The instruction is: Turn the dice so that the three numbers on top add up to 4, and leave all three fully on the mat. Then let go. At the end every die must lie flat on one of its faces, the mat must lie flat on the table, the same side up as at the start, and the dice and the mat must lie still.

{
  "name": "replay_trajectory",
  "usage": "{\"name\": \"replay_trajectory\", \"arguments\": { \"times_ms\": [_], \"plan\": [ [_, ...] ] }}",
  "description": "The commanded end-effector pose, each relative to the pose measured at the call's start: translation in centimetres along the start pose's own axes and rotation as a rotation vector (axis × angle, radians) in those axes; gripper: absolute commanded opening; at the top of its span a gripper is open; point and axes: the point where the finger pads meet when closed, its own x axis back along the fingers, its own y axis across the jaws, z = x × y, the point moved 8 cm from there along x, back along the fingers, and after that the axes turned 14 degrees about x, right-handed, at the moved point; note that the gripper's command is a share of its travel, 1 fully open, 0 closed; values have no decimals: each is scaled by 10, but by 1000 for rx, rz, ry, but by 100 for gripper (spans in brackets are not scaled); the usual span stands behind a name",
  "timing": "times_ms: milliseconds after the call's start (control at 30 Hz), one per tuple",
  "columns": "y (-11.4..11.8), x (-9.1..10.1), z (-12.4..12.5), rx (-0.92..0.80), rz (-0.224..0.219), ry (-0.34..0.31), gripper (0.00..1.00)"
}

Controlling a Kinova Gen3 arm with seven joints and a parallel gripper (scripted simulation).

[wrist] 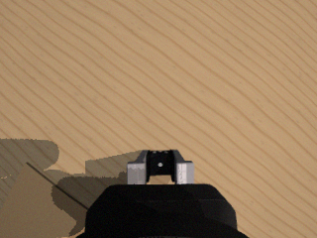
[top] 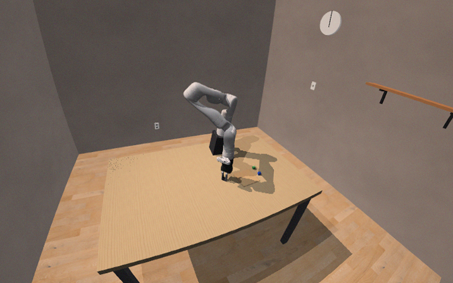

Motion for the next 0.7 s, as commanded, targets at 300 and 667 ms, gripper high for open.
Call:
{"name": "replay_trajectory", "arguments": {
  "times_ms": [300, 667],
  "plan": [
    [0, 7, 0, 0, 0, 1, 40],
    [0, 56, 0, 0, 0, 1, 40]
  ]
}}
